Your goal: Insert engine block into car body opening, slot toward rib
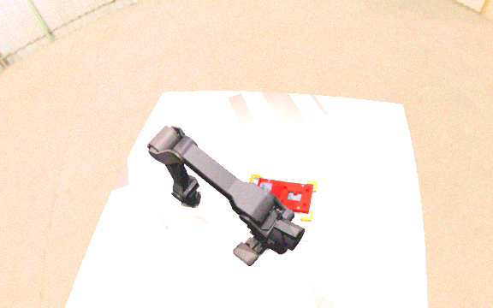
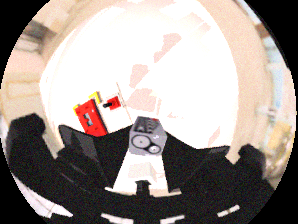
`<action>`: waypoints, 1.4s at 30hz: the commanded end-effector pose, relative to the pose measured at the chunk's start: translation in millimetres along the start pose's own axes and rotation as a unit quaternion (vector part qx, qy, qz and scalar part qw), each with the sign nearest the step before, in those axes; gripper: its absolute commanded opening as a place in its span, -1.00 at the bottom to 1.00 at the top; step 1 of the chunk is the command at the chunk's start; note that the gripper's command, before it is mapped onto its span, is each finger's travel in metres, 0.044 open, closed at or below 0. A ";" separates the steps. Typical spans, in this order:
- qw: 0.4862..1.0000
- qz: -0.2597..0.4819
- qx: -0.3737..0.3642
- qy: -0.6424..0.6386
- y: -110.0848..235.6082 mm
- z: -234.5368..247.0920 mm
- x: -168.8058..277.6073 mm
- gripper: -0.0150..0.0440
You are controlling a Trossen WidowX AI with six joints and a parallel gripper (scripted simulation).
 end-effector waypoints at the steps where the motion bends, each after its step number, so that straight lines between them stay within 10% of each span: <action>1: 1.000 0.002 0.002 -0.002 -4.3 -0.5 0.3 -0.49; 29: 0.940 -0.337 -0.050 -0.001 -12.5 -3.8 27.9 -0.49; 42: 0.936 -0.347 -0.052 -0.002 -32.0 -3.2 29.8 -0.49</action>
Point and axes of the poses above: the point midway between the two fingers, 35 mm back from their tips, its own y axis back along the fingers, its own z axis across the jaws, x = y × z, the point moved 1 cm from there along y, back along the fingers, and after that the axes turned 9 degrees about -y, right-handed, at the moved point
